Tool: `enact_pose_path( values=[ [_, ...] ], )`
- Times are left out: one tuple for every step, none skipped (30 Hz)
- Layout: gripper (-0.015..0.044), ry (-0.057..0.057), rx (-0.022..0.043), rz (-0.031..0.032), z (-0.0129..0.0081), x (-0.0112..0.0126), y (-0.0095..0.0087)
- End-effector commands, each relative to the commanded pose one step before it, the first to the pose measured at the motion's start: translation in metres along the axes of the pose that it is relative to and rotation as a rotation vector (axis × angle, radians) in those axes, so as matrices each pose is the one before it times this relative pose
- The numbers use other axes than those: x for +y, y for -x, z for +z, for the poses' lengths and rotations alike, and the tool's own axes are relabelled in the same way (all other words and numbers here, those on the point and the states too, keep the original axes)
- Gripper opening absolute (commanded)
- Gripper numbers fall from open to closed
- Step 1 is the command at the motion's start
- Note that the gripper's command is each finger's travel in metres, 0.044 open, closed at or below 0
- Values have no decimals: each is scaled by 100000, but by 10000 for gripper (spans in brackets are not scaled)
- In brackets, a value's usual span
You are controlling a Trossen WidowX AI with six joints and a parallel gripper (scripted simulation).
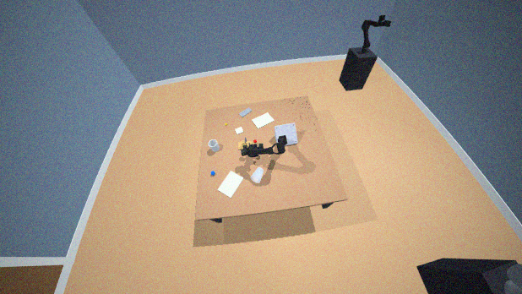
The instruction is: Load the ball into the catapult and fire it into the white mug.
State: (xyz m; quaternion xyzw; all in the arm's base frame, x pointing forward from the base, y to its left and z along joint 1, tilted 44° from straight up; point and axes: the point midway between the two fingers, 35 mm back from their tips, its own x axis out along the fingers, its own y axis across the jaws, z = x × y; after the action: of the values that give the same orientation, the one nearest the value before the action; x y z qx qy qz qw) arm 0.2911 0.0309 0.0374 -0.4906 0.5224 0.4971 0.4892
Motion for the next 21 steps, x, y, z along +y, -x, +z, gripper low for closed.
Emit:
enact_pose_path(
  values=[
    [0,-178,-278,1340,524,444,-727],
    [0,0,-6,5,117,27,-113],
    [0,0,-6,5,117,28,-113],
    [0,0,-6,5,117,29,-113],
    [0,0,-6,6,116,30,-113],
    [0,0,-5,6,116,31,-113],
    [0,0,-5,6,116,32,-113],
    [0,0,-5,6,116,33,-113],
    [0,0,-5,6,115,33,-112],
    [0,0,-4,5,94,28,-92],
    [0,0,-2,3,56,17,-55],
    [0,1,-10,3,176,1,-165],
    [0,2,-29,11,527,17,-496],
    [0,2,-27,14,511,34,-483],
    [0,1,-10,6,189,17,-179],
    [0,0,0,0,0,0,0],
    [0,0,0,0,0,0,0],
    [0,0,0,0,0,0,0],
    [0,6,1,-43,-74,-80,257],
    [0,18,6,-126,-229,-222,777],
    [0,30,16,-204,-403,-314,1314]
  ],
)
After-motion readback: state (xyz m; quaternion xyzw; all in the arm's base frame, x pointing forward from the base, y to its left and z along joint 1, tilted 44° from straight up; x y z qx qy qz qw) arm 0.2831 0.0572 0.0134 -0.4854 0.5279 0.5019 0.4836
